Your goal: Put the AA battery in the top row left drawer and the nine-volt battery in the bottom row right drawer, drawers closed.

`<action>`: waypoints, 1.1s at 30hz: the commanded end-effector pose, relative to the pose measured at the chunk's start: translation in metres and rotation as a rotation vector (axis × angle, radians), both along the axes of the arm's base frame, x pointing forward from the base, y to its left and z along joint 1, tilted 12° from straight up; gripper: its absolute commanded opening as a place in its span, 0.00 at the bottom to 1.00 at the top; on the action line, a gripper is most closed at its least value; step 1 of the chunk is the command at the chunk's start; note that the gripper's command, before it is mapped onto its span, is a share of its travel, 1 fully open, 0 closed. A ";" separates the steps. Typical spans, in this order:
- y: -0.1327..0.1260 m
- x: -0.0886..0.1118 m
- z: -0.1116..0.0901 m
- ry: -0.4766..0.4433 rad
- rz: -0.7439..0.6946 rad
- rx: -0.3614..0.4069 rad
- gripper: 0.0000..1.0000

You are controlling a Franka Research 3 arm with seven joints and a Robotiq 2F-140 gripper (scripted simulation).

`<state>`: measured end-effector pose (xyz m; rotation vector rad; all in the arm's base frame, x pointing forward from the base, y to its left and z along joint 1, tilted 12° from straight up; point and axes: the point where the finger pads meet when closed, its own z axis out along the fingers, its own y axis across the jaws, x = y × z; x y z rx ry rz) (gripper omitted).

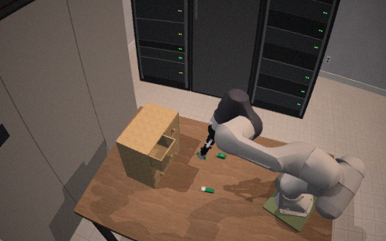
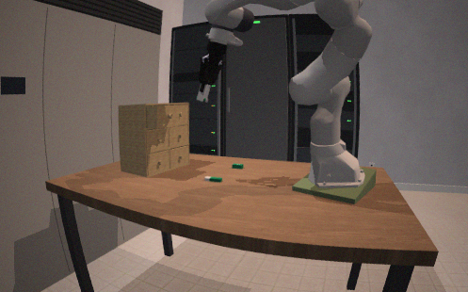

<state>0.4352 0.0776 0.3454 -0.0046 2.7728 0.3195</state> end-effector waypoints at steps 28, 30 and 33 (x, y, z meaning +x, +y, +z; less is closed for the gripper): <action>-0.003 0.007 0.015 -0.645 -0.078 0.033 0.06; 0.000 0.008 0.020 -0.677 -0.076 0.044 0.06; 0.000 0.008 0.020 -0.677 -0.076 0.044 0.06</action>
